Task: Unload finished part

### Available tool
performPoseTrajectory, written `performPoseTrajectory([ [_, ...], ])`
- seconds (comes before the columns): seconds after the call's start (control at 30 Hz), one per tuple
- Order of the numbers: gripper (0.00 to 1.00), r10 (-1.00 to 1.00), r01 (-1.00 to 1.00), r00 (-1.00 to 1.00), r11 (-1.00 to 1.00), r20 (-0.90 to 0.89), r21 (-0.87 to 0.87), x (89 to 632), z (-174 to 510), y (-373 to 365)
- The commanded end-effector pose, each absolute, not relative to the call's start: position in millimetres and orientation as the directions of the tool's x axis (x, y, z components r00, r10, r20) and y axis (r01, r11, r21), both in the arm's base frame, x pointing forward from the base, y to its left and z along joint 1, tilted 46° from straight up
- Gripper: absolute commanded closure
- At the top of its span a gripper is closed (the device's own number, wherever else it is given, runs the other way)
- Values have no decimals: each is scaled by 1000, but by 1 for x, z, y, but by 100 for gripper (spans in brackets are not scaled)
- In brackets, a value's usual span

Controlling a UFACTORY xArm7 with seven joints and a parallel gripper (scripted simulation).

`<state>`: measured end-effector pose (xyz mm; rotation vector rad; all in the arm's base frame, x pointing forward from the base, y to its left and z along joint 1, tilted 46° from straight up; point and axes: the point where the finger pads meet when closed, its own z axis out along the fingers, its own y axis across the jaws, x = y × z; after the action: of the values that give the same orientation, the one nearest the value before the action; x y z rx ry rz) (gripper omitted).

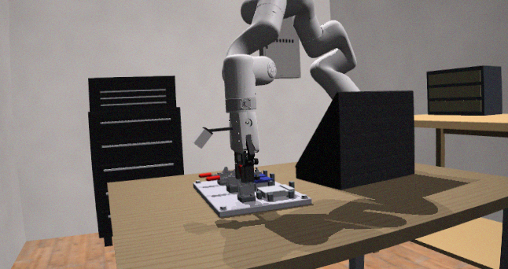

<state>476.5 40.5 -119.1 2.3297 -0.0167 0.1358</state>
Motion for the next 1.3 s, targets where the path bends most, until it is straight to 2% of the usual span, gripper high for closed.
performPoseTrajectory([
  [0.0,53,34,-55,993,-695,109,717,479,-118,44],
  [1.27,53,34,-55,993,-695,109,717,476,-98,65],
])
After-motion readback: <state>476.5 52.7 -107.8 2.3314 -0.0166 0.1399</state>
